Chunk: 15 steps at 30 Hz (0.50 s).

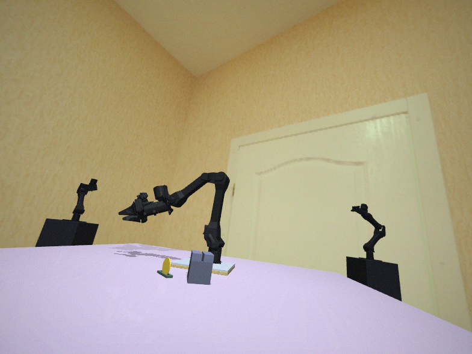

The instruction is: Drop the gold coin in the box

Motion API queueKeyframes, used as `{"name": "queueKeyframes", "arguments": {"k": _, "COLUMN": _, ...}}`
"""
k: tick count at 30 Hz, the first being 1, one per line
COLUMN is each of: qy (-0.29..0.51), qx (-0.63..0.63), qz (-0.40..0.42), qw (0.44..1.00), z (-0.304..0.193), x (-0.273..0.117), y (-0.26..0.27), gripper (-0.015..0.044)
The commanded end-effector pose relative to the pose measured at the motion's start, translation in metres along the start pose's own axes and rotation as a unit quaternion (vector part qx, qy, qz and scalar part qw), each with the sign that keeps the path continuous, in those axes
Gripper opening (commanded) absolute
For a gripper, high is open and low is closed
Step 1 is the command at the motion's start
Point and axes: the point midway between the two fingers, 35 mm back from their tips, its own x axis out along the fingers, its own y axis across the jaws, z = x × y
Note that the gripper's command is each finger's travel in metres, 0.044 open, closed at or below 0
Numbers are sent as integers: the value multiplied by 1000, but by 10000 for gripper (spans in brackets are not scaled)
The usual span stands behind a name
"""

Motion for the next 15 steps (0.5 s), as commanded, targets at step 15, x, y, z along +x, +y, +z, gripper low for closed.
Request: {"name": "queueKeyframes", "arguments": {"k": 15, "qy": 221, "qx": -294, "qz": 196, "qw": 909, "z": -79, "x": 13, "y": 210, "gripper": 161}}
